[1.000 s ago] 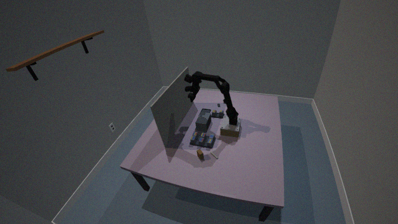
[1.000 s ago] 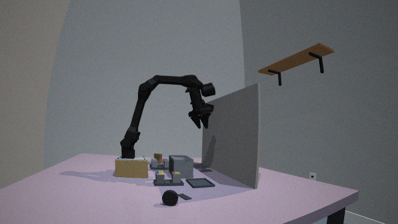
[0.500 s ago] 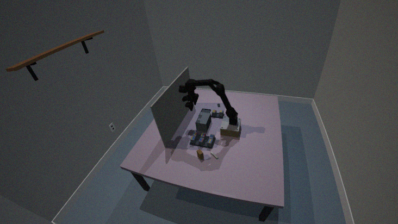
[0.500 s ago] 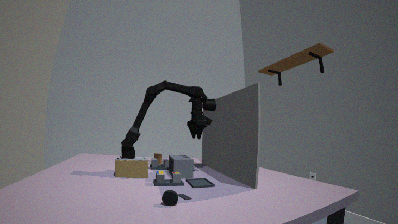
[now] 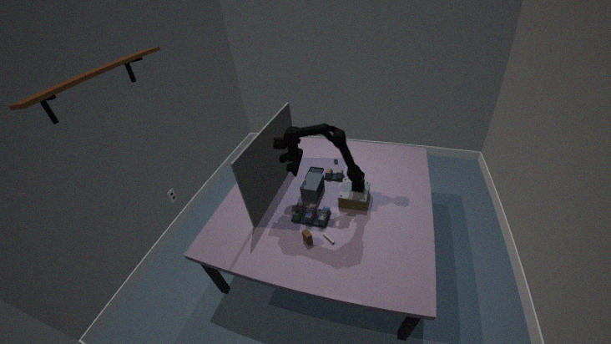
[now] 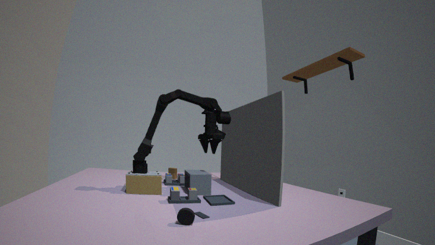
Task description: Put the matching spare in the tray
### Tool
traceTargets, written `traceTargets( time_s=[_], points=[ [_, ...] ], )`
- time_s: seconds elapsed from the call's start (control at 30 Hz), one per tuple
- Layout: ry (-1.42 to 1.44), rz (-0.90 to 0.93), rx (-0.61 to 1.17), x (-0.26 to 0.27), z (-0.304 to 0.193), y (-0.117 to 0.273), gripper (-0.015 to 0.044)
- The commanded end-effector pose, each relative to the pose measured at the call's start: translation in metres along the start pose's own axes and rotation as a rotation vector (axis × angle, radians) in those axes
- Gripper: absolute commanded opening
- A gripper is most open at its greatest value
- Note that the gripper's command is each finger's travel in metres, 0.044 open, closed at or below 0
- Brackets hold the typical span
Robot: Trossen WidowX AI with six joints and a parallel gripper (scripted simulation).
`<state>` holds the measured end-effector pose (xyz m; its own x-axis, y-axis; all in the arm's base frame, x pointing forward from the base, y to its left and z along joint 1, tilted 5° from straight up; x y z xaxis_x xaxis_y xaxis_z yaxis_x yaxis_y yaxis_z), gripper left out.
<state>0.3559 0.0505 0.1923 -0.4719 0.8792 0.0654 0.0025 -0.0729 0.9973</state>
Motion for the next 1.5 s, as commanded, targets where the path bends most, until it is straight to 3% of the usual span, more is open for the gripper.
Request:
traceTargets(
  time_s=[0.0,0.3,0.5,0.8,1.0,1.47],
  points=[
    [0.285,0.002,-0.004,0.070,-0.002,-0.007,0.0440],
    [0.933,0.015,-0.009,0.198,-0.057,-0.034,0.0440],
    [1.312,0.028,-0.016,0.249,-0.111,-0.051,0.0440],
    [1.324,0.029,-0.016,0.251,-0.113,-0.052,0.0440],
    [1.324,0.028,-0.017,0.253,-0.102,-0.090,0.0300],
    [1.324,0.028,-0.017,0.253,-0.102,-0.095,0.0300]
  ],
)
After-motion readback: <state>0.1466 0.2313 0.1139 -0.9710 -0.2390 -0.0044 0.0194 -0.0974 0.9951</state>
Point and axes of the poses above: the point midway between the two fingers, 35 mm back from their tips, its own y axis back along the fingers, its own x axis across the jaws, z = x × y, the point moved 5 cm from there along y, back along the fingers, and after that the axes turned 15 degrees about y, right-handed, at the moved point
